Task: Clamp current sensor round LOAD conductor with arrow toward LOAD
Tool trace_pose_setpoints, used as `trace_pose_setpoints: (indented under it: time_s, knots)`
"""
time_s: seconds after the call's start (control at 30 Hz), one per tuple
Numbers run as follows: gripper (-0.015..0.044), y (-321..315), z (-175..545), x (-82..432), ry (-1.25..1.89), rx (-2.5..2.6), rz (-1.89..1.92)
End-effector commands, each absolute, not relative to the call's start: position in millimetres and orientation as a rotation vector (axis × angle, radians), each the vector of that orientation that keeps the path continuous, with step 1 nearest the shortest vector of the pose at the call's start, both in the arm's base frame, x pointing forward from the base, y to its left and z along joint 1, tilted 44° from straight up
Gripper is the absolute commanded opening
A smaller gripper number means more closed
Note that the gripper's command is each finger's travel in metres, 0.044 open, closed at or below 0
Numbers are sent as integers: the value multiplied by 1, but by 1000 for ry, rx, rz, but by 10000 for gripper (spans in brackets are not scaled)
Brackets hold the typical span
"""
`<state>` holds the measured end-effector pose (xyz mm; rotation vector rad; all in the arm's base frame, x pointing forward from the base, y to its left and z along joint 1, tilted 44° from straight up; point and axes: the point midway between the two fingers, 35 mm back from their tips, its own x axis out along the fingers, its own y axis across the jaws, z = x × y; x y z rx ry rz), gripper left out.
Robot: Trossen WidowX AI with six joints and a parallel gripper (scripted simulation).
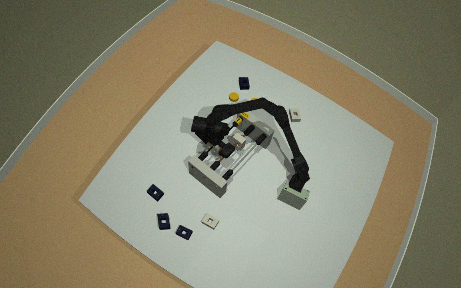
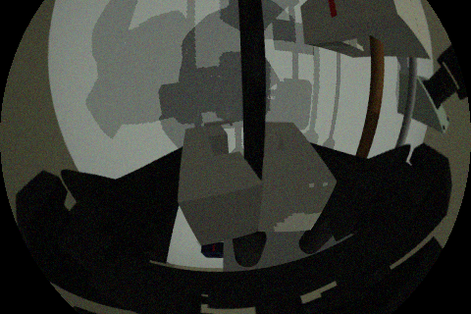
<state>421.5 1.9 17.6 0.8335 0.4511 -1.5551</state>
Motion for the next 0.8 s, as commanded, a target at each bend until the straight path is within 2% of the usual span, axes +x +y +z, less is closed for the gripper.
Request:
trace_pose_setpoints:
  time_s: [0.0, 0.77]
  knots:
    - [0, 2, 18, 421, 451, 834, -1555]
    - [0, 7, 22, 423, 410, 840, -1466]
